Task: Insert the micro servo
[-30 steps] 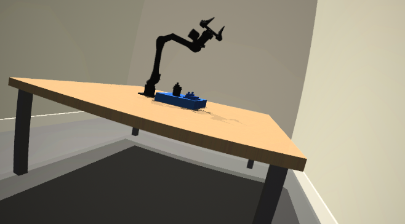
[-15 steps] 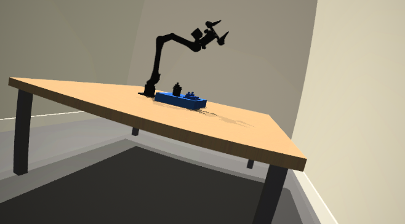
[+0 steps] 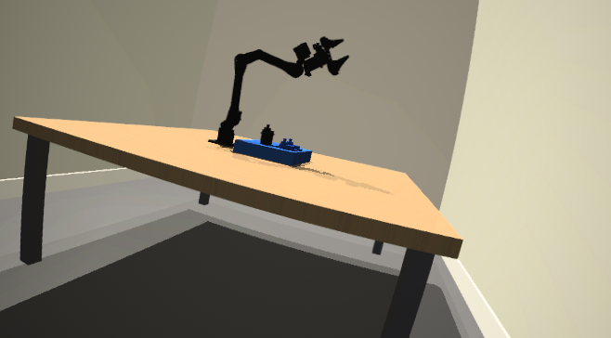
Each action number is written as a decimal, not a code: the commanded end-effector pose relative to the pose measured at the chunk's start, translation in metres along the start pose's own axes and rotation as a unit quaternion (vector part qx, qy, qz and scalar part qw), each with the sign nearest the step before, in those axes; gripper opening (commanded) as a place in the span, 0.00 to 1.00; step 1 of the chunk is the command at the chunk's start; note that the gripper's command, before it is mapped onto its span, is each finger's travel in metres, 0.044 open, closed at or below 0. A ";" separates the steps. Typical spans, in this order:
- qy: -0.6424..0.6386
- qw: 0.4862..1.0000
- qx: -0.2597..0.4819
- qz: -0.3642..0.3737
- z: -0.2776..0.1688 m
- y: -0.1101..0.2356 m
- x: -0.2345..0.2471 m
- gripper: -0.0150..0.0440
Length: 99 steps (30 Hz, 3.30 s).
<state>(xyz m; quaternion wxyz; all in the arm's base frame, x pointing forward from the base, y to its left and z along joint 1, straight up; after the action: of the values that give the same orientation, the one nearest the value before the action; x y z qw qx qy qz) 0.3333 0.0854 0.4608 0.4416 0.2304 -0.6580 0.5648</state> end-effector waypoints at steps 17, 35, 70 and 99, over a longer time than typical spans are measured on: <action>0.321 0.936 0.086 -0.116 0.016 -0.006 -0.046 1.00; 0.552 0.784 0.205 -0.198 0.040 0.001 -0.088 1.00; 0.737 0.336 0.541 -0.228 0.106 0.055 -0.151 1.00; 0.574 0.027 0.817 -0.041 0.166 0.137 -0.153 1.00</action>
<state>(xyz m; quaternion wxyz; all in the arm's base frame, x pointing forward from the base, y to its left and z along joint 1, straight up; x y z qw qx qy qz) 0.2606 -0.0636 0.2663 0.2831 0.0675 0.6977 0.6546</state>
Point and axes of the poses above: the point midway between the two fingers, 35 mm back from their tips, its own y axis back along the fingers, its own x axis across the jaws, z = x × y, the point moved 9 cm from there along y, back along the fingers, and after that the axes turned 8 degrees about -y, right-handed, at the moved point
